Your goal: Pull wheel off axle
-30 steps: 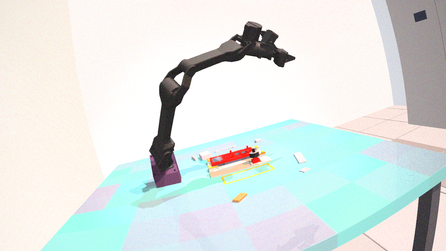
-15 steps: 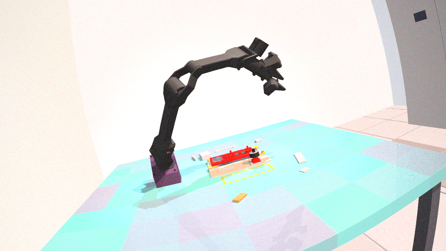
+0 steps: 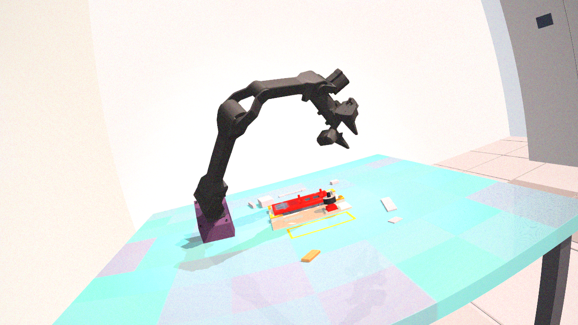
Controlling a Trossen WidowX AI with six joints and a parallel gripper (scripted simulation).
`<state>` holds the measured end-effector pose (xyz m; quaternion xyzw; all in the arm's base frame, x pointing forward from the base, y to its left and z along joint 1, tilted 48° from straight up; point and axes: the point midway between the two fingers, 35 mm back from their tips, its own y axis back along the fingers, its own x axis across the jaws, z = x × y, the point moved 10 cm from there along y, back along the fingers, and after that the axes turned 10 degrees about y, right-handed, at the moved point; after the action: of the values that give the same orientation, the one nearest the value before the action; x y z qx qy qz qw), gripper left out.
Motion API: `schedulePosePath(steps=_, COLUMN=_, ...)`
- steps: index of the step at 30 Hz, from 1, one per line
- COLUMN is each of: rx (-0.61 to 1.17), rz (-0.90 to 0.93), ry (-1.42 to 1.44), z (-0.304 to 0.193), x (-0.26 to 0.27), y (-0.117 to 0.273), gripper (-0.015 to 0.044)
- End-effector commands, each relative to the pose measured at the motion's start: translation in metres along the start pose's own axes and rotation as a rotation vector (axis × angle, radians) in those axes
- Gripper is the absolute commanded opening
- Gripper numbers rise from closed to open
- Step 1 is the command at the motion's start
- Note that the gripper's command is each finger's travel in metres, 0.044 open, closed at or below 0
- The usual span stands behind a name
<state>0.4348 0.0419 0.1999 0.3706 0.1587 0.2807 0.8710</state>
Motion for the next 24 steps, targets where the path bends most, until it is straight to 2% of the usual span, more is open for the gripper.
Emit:
schedulePosePath(steps=1, rx=0.054, rz=-0.312, ry=-0.289, z=-0.035, x=-0.032, y=-0.026, gripper=0.03)
schedulePosePath(steps=9, rx=-0.008, rz=-0.533, ry=-0.491, z=-0.053, x=-0.057, y=-0.034, gripper=0.03)
schedulePosePath(steps=24, rx=-0.01, rz=-0.538, ry=-0.496, z=-0.053, x=-0.057, y=-0.034, gripper=0.03)
